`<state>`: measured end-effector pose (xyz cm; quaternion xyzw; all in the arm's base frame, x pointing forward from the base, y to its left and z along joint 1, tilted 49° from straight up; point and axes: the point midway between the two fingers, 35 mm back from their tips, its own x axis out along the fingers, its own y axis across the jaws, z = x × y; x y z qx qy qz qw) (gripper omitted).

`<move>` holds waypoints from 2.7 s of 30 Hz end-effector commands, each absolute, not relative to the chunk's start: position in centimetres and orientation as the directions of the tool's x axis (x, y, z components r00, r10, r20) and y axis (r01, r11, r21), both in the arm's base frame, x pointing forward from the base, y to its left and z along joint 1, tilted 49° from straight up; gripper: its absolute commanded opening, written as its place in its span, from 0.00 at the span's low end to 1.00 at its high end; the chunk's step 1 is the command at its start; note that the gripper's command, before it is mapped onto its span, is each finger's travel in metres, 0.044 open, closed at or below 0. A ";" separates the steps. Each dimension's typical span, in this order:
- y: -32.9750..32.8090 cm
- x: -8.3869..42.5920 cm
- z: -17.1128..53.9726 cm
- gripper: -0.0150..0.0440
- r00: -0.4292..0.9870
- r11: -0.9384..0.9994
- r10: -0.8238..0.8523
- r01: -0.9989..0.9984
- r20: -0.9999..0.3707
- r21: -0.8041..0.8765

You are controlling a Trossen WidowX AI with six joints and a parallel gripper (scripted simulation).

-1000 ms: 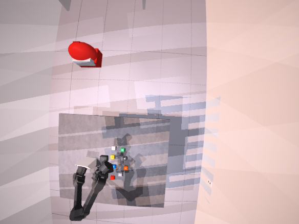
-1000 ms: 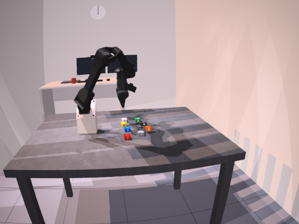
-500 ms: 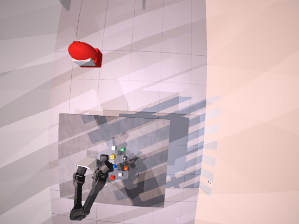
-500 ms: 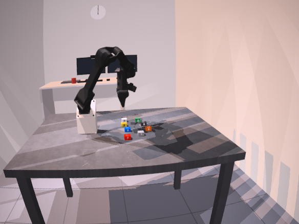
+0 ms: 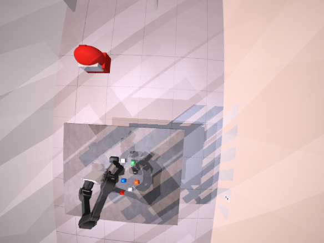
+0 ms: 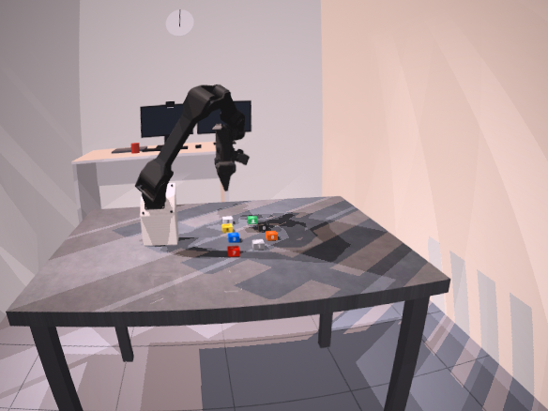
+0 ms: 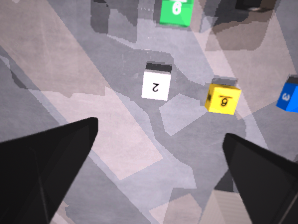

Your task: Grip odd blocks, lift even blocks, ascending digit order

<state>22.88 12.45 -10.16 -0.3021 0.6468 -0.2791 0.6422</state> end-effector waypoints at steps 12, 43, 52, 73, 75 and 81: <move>12.6 23.1 -10.3 0.93 0.005 0.664 -0.747 -0.026 -0.665 -0.747; 11.5 32.6 -8.8 0.93 0.008 0.663 -0.748 -0.023 -0.664 -0.748; 6.2 34.4 -3.0 0.93 0.007 0.659 -0.752 -0.023 -0.659 -0.752; 6.2 34.4 -3.0 0.93 0.007 0.659 -0.752 -0.023 -0.659 -0.752; 6.0 34.4 -2.8 0.93 0.007 0.659 -0.752 -0.023 -0.659 -0.752; 1.0 35.2 2.9 0.93 0.007 0.656 -0.754 -0.024 -0.657 -0.754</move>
